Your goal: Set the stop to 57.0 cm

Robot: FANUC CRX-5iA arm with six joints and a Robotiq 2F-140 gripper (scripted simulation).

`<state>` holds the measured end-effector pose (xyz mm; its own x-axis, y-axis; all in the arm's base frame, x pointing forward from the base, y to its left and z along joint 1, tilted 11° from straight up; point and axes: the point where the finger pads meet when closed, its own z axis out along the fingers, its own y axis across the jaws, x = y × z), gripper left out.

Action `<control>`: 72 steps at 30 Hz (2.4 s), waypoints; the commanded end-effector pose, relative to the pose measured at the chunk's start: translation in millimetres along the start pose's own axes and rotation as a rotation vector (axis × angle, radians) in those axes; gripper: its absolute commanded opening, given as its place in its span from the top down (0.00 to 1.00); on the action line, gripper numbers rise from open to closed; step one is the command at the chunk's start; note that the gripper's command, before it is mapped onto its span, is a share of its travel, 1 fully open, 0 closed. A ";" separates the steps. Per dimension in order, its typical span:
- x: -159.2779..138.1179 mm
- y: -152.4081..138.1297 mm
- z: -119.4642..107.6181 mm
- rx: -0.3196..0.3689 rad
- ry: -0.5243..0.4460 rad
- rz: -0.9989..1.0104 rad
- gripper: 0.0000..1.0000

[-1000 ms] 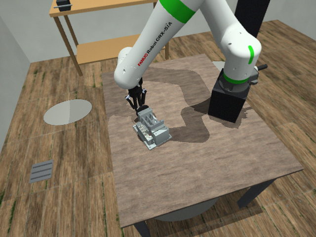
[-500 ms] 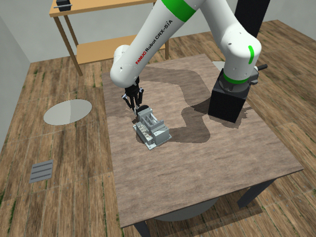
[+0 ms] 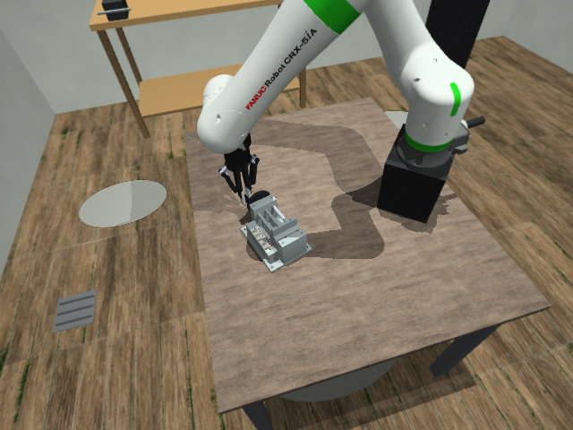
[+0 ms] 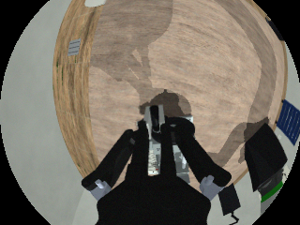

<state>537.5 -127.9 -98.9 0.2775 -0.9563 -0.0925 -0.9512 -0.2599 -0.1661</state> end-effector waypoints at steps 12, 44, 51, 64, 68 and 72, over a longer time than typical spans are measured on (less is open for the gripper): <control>0.2 4.2 -11.9 0.000 0.000 0.000 0.96; 0.2 24.3 -26.4 0.000 0.000 0.000 0.96; 0.2 30.0 -27.1 0.000 0.000 0.000 0.96; 0.2 38.2 -26.3 0.000 0.000 0.000 0.96; 0.2 41.0 -25.5 0.000 0.000 0.000 0.96; 0.2 43.6 -24.6 0.000 0.000 0.000 0.96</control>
<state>494.1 -142.2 -81.3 0.2775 -0.9563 -0.0925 -0.9512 -0.2600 -0.1659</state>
